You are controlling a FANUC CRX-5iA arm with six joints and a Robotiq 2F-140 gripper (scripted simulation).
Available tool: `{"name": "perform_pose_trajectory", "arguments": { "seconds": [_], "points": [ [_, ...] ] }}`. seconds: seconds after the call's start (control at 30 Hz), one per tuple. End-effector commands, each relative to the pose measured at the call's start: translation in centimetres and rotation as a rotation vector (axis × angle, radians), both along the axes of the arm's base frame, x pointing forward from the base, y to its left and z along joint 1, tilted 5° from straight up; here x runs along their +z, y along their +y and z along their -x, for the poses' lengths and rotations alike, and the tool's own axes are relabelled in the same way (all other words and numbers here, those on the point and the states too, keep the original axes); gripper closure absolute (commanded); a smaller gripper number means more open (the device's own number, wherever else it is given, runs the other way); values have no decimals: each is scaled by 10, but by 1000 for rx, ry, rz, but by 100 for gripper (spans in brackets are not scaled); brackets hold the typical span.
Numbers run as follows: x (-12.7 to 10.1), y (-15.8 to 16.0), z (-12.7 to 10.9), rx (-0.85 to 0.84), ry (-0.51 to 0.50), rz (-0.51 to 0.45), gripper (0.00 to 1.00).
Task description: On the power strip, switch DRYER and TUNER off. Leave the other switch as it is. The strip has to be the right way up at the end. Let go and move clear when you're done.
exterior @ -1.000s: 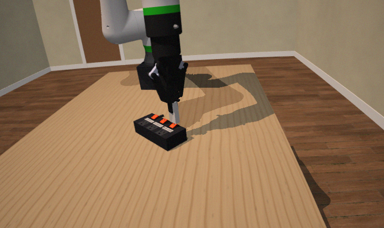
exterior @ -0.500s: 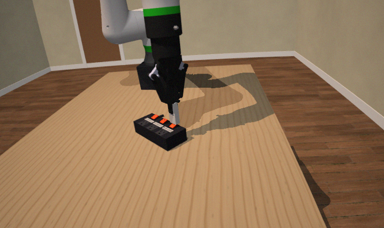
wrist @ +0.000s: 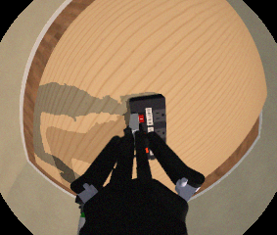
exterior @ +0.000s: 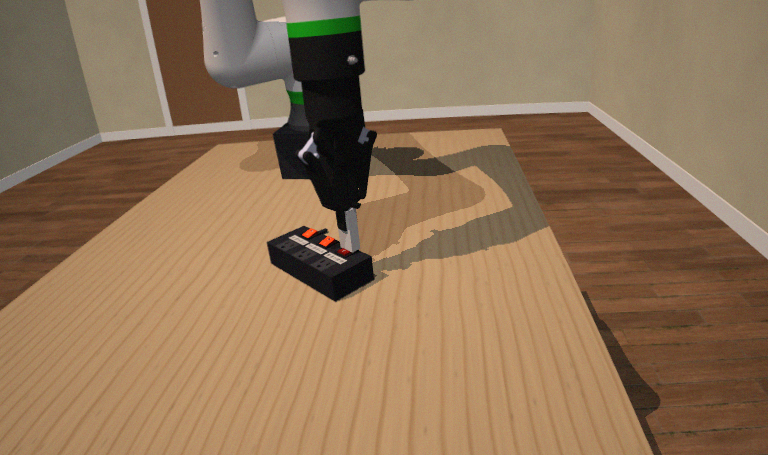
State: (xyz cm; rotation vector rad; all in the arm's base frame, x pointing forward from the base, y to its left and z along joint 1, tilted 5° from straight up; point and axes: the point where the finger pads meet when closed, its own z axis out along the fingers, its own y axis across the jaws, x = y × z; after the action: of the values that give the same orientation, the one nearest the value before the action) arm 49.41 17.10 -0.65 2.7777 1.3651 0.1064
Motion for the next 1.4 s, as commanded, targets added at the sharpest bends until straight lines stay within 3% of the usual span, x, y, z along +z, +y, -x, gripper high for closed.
{"name": "perform_pose_trajectory", "arguments": {
  "seconds": [0.0,0.7,1.37],
  "points": [
    [-1,0,0,0,0,0,100],
    [0,0,0,0,0,0,100],
    [38,0,3,0,0,0,100]
  ]
}}
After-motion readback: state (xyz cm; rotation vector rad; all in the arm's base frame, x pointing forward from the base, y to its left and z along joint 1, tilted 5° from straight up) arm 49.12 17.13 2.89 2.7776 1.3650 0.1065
